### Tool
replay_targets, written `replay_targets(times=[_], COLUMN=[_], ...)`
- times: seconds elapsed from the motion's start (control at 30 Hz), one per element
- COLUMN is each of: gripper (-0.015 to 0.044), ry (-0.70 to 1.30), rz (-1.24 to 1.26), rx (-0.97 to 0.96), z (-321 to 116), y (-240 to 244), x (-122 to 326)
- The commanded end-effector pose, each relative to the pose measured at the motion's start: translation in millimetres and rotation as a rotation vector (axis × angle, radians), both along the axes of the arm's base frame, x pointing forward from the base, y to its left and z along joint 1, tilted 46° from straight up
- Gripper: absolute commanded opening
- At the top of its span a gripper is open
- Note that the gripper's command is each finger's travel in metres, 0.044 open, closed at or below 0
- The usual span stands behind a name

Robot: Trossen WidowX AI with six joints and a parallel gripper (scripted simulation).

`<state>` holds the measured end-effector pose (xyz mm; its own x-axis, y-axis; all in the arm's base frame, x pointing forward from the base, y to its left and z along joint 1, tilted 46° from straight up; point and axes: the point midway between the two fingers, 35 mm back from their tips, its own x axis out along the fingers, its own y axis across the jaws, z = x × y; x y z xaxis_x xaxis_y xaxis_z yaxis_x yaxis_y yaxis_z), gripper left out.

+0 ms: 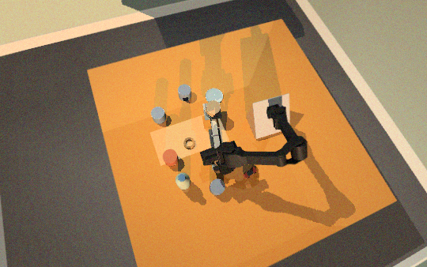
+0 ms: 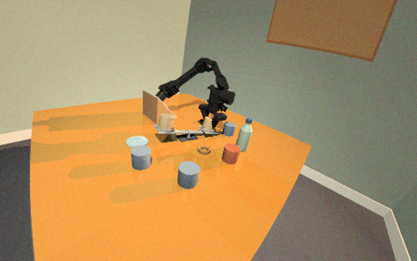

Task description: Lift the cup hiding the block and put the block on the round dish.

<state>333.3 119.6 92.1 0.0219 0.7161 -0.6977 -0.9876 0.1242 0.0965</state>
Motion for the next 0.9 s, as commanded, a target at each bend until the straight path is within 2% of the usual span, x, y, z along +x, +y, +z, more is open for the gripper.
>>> replay_targets(times=[0.0,0.87], gripper=[0.0000,0.0000], ry=[-0.003,-0.003], rz=[-0.003,-0.004], rx=[-0.005,-0.012], z=[3,24], y=[-5,-29], x=[3,7])
